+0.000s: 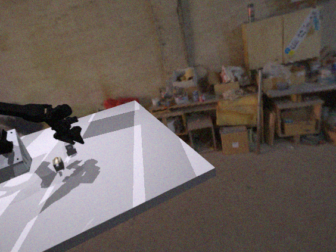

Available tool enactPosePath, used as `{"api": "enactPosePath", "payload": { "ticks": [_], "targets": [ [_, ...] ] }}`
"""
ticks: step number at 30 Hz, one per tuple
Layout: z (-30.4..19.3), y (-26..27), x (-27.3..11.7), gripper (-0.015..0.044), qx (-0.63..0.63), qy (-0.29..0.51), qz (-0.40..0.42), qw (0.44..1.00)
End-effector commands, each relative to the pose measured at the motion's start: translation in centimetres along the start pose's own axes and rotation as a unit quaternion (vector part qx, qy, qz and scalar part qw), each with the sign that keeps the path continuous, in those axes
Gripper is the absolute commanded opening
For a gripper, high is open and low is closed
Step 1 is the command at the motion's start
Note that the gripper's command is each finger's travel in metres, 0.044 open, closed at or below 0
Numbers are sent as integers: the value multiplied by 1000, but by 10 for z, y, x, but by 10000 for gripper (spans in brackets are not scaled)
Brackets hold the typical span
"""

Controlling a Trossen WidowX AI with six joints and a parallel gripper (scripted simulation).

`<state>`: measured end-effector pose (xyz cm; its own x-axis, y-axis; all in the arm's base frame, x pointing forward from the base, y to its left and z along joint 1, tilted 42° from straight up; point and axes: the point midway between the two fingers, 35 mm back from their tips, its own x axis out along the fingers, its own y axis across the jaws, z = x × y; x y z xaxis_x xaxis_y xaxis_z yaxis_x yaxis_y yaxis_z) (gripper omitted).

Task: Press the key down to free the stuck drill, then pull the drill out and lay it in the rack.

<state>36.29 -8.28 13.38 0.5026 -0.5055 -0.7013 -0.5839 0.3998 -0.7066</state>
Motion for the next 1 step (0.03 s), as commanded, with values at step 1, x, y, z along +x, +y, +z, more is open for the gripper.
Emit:
{"api": "enactPosePath", "payload": {
  "ticks": [1],
  "targets": [
    [73, -29, -2, 440, 315, -121, -17, 941]
  ]
}}
